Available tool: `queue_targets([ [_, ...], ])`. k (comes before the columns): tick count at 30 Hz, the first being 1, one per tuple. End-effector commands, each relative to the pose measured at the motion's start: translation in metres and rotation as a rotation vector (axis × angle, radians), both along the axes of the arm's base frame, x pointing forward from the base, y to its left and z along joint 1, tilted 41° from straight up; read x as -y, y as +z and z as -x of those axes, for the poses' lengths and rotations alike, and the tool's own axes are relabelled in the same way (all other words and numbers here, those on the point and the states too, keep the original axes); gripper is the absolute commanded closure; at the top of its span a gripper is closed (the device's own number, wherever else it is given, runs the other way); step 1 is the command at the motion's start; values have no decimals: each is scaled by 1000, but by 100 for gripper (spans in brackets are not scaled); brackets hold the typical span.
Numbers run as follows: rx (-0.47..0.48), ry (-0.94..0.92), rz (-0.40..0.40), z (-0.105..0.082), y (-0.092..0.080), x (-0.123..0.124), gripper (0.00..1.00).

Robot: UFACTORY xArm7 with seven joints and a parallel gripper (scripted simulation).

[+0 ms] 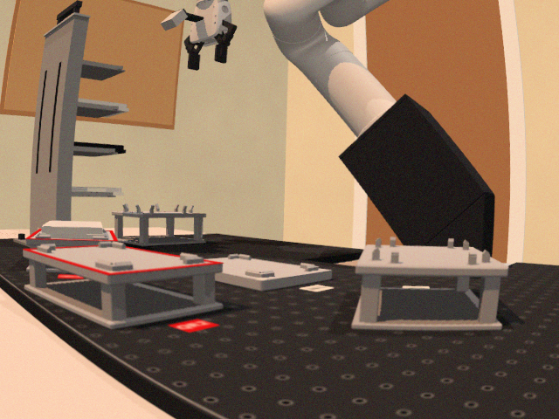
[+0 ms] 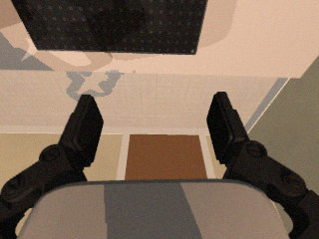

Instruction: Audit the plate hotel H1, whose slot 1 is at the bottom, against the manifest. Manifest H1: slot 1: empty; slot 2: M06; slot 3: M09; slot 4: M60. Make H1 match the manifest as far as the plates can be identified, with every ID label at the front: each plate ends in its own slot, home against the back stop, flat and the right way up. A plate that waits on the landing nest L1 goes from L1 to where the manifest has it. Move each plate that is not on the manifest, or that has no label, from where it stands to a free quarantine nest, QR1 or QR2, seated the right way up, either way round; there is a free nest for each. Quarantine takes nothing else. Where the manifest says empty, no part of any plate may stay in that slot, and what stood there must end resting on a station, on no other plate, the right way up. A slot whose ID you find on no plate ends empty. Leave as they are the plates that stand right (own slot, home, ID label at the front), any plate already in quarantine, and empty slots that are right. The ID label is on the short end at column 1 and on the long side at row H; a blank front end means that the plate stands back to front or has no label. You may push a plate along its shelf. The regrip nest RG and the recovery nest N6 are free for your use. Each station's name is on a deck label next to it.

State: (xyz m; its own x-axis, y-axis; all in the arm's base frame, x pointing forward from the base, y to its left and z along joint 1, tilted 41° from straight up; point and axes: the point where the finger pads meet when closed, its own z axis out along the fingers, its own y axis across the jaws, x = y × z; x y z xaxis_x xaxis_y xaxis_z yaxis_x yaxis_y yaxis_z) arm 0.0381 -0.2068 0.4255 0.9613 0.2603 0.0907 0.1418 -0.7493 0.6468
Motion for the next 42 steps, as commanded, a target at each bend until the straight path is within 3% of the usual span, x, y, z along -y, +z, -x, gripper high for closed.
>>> queue_targets([
  [1, 1, -1, 3, -1, -2, 3, 0],
  [42, 1, -1, 3, -15, -49, 41, 0],
])
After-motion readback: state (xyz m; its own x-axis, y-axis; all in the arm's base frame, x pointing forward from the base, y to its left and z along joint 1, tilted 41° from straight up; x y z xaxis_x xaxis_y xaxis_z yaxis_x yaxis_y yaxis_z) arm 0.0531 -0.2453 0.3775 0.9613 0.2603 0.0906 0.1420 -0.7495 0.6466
